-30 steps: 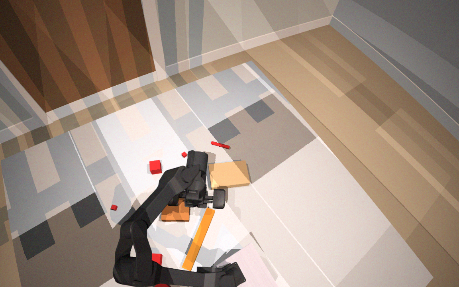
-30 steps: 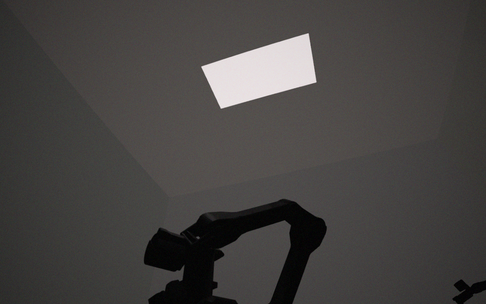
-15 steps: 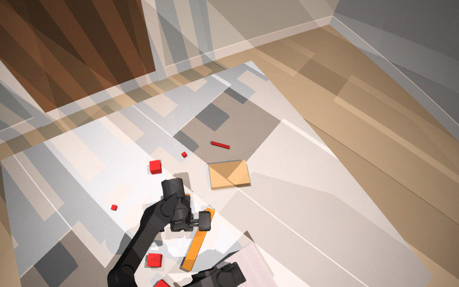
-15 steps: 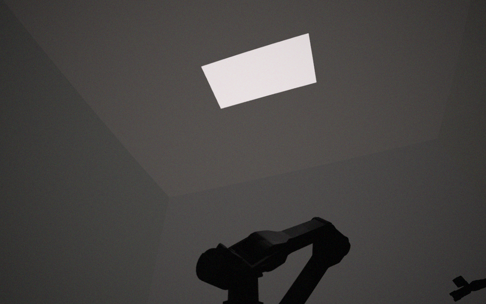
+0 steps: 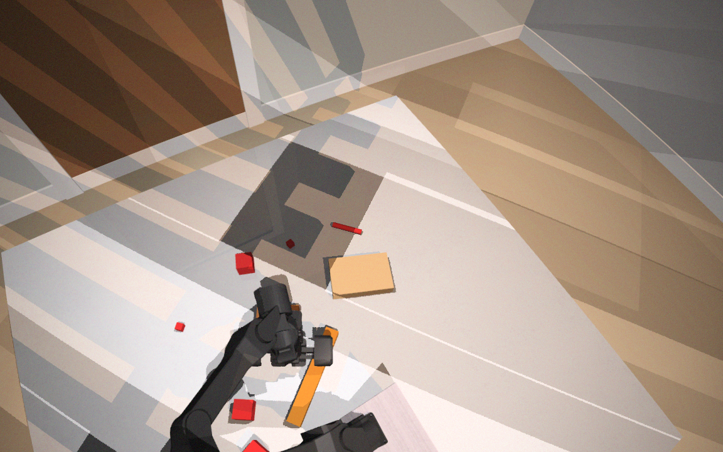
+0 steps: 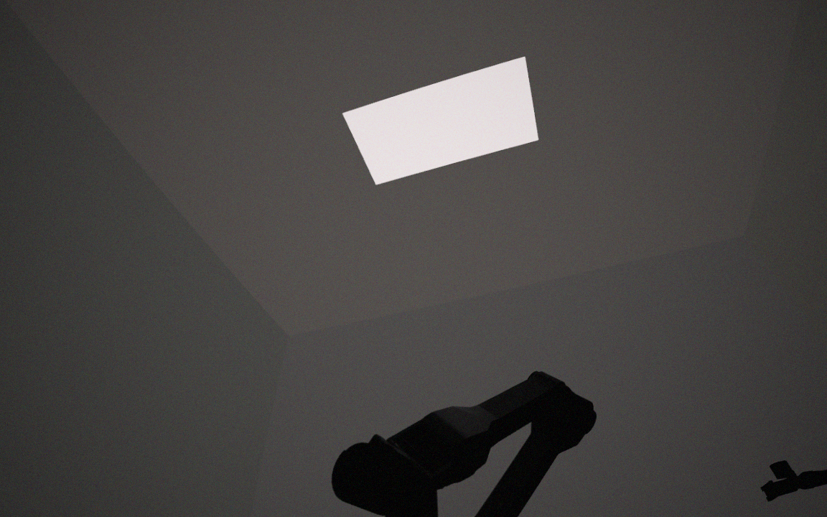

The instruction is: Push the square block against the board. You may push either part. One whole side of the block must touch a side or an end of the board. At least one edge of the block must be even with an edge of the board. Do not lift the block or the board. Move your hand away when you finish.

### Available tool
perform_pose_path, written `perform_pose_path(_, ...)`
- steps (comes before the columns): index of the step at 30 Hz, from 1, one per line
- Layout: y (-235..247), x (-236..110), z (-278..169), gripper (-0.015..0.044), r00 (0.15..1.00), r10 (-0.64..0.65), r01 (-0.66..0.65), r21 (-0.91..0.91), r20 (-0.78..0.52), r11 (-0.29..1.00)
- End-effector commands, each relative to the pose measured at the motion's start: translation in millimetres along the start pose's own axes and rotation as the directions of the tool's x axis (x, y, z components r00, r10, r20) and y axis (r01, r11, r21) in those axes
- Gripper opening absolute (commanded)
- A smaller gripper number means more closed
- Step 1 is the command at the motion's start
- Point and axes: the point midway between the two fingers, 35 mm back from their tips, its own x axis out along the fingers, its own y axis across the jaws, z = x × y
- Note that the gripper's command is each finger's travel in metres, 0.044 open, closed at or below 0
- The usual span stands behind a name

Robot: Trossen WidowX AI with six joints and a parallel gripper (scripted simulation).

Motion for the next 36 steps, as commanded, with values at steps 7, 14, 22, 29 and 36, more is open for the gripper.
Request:
perform_pose_path(7, 2.7, -0.9, 13.1, 0.0, 1.0, 0.005, -0.005, -0.001, 0.002, 1.0)
perform_pose_path(14, 3.3, -1.2, 21.3, 0.0, 1.0, 0.005, -0.005, -0.001, 0.003, 1.0)
perform_pose_path(22, 3.9, -1.5, 30.8, 0.0, 1.0, 0.005, -0.005, -0.001, 0.003, 1.0)
perform_pose_path(29, 4.7, -1.8, 39.1, 0.0, 1.0, 0.005, -0.005, -0.002, 0.004, 1.0)
perform_pose_path(36, 5.5, -2.0, 47.5, 0.0, 1.0, 0.004, -0.004, -0.002, 0.004, 1.0)
